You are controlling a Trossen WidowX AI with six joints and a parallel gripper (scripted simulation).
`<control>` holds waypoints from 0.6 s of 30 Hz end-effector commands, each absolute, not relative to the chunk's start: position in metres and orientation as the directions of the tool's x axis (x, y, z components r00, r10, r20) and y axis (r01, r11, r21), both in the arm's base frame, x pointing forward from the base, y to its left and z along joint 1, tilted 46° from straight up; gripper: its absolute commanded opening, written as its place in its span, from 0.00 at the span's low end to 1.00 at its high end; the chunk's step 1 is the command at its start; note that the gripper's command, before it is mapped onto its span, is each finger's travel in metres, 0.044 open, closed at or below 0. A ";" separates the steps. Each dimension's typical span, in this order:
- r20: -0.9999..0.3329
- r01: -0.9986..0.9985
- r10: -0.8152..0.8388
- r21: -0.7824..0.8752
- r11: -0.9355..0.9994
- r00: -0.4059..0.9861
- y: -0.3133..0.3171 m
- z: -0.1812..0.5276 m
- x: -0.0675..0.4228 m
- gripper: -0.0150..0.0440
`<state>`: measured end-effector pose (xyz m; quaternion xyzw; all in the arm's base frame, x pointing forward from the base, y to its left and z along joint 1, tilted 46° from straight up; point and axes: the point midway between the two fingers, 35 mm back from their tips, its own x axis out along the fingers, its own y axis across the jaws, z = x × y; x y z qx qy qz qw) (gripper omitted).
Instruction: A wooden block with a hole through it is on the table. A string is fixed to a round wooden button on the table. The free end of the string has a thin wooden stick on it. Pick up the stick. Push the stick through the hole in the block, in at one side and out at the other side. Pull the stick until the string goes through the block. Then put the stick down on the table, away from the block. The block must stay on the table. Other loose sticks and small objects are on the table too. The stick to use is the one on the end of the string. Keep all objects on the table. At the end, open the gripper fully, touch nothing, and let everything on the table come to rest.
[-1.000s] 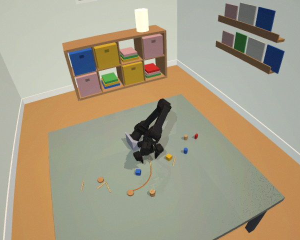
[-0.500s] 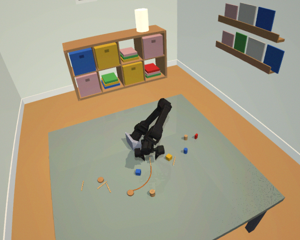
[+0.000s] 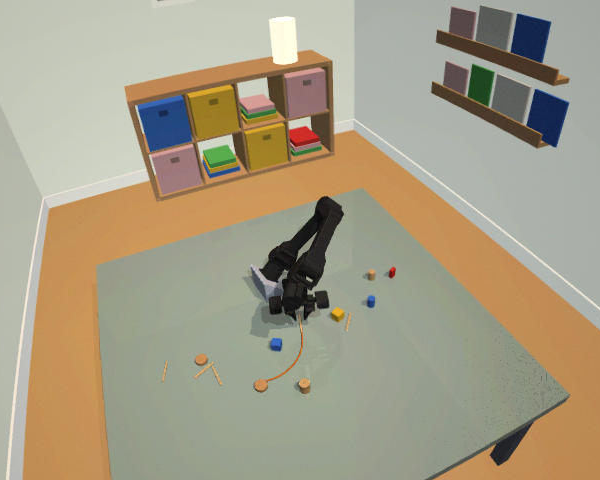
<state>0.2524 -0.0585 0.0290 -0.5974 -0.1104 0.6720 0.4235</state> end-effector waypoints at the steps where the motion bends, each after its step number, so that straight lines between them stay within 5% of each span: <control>1: -0.704 -0.443 0.707 -0.658 -0.609 0.073 -0.056 0.028 0.252 0.46; 18: -0.705 -0.443 0.706 -0.657 -0.610 0.073 -0.037 0.008 0.255 0.46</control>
